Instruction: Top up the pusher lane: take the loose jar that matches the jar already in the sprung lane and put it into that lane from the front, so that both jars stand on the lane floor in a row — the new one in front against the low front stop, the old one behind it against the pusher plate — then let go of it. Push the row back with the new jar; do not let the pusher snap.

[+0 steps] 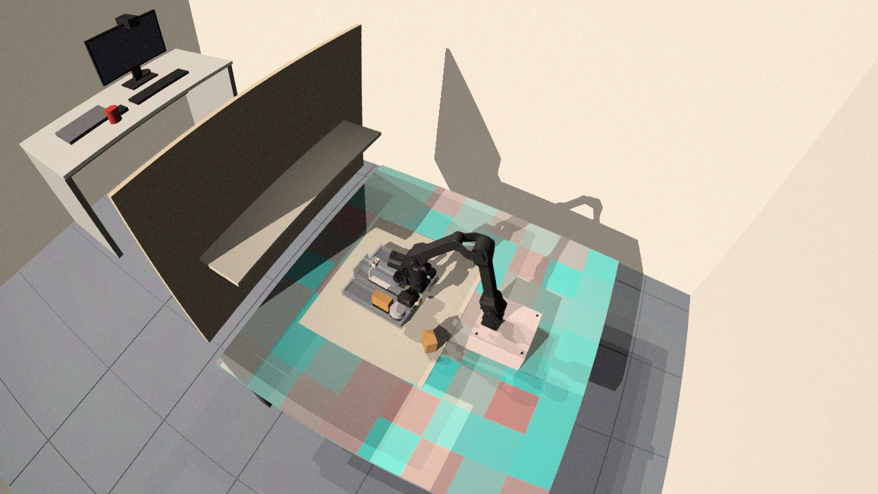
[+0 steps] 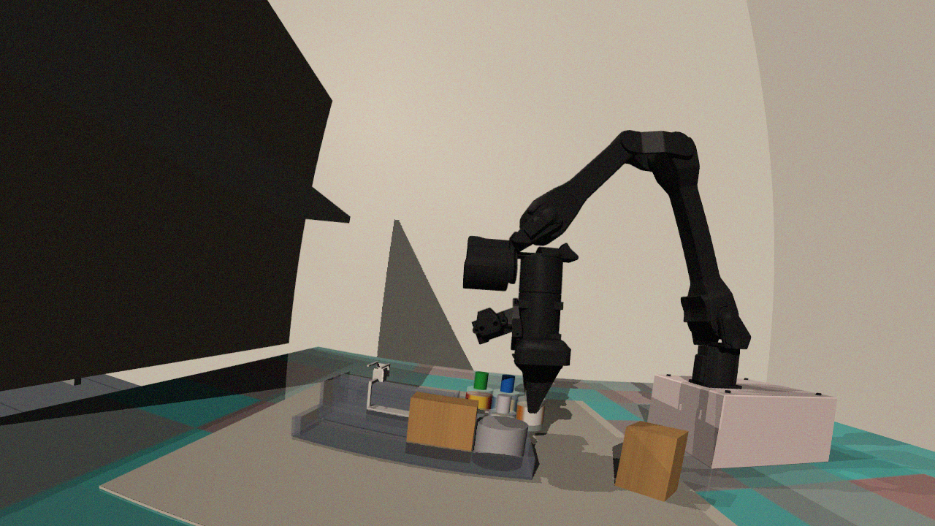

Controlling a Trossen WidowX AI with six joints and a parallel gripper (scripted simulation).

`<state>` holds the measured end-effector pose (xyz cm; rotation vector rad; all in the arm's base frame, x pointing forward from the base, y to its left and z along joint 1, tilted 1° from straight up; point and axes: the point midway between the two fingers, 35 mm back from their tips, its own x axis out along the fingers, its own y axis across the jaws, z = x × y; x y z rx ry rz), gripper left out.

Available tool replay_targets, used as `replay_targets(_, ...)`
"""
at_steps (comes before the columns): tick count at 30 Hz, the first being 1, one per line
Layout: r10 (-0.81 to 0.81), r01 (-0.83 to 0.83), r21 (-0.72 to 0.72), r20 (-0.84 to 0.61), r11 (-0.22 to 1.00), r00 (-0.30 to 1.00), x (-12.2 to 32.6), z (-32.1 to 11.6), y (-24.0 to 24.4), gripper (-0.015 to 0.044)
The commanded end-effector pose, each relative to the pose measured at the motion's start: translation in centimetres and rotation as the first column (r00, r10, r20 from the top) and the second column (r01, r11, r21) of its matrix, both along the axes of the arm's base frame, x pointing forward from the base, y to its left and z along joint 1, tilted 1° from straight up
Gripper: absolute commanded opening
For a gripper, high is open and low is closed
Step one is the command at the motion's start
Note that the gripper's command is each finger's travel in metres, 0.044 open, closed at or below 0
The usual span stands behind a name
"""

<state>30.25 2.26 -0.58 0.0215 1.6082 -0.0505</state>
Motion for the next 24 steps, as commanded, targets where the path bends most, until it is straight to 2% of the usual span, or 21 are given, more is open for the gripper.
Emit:
replay_targets(1,0.002,-0.002,0.001,0.047,1.0,0.999,1.7,0.5,0.0,0.0)
replay_targets(24,0.002,-0.002,0.001,0.048,1.0,0.999,2.7,0.8,0.0,0.0)
